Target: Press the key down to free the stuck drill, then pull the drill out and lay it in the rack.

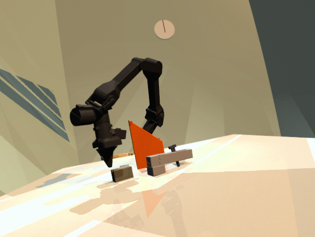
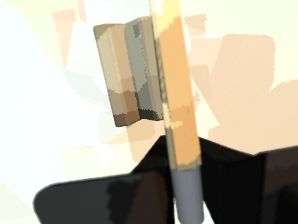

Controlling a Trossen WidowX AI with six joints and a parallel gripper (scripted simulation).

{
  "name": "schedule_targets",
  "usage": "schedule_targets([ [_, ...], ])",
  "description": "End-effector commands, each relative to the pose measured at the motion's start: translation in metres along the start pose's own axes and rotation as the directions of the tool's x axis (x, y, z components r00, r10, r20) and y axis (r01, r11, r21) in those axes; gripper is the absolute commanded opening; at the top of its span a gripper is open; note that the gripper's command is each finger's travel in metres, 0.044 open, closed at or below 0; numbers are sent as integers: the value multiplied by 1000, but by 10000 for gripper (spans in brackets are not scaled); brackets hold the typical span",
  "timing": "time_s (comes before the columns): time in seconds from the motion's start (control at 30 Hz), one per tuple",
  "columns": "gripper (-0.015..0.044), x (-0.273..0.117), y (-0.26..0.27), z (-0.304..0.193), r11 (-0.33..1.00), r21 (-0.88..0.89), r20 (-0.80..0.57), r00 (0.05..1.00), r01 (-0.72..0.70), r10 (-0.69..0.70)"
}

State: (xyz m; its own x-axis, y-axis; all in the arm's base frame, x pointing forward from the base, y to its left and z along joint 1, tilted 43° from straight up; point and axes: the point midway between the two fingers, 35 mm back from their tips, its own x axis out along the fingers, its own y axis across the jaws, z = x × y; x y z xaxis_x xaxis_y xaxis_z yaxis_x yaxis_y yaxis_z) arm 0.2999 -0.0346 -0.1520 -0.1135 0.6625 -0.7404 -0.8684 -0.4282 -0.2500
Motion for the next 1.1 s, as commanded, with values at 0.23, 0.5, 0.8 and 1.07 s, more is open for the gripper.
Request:
schedule_targets([
  [0.23,0,0,19,-5,1000,-1,-4,1000,-4,4],
  [0.5,0,12,19,-6,1000,-1,-4,1000,-3,3],
  [0.8,0,25,20,-6,1000,-1,-3,1000,-3,3],
  [1.07,0,33,21,-6,1000,-1,-3,1000,-3,3],
])
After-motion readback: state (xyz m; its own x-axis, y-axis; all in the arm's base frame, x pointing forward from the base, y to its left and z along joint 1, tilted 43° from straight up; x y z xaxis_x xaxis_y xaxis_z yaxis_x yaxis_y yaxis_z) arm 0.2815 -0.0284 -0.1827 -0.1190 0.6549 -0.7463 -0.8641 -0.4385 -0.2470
